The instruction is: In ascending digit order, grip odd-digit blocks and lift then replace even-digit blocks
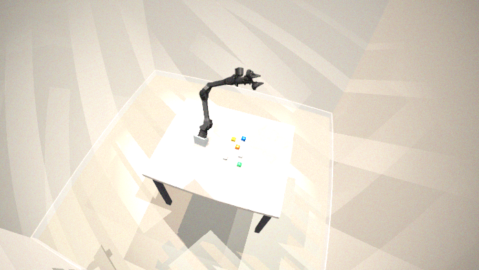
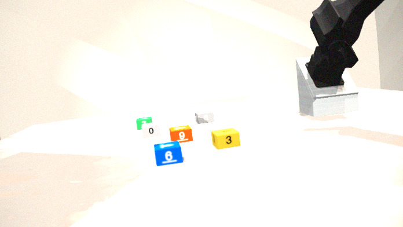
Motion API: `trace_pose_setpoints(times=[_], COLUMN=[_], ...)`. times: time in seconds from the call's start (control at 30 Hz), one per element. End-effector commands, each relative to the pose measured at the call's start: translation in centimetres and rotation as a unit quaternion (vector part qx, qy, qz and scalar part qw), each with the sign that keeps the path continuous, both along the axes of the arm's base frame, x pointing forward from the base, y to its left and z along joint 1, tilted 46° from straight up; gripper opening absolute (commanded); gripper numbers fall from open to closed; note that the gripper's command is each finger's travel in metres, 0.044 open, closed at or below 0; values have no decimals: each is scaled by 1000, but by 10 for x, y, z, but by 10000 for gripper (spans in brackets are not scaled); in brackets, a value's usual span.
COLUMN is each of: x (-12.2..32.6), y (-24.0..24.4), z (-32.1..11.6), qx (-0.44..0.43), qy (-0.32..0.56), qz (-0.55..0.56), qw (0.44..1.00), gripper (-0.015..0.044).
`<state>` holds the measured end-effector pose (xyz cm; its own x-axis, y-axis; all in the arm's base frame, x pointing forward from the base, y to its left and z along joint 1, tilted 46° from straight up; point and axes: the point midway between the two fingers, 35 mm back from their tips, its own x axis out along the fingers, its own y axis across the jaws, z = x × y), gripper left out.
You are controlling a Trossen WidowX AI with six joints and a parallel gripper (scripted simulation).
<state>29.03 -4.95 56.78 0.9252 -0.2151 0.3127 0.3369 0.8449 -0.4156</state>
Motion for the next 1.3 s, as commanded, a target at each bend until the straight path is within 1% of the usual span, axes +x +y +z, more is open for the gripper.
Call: trace_pose_setpoints(times=[0.0, 0.13, 0.23, 0.43, 0.57, 0.67, 0.77, 0.87, 0.97, 1.0, 1.03, 1.27], x=[47, 81, 98, 109, 97, 77, 49, 12, -29, -38, -43, -44], y=[-15, -31, -45, -70, -82, -87, -86, -77, -62, -57, -55, -54], z=[-58, -123, -175, -285, -359, -412, -461, -505, -536, -540, -543, -543], qx=[-13, -14, -7, 31, 78, 128, 193, 280, 389, 417, 433, 437], qy=[110, 220, 302, 460, 556, 621, 676, 717, 730, 727, 725, 724], qz=[-2, 3, 12, 44, 77, 108, 147, 193, 245, 258, 264, 266], qw=[994, 975, 953, 886, 824, 766, 695, 609, 506, 480, 466, 462], gripper=[400, 400, 400, 400, 400, 400, 400, 400, 400, 400, 400, 400])
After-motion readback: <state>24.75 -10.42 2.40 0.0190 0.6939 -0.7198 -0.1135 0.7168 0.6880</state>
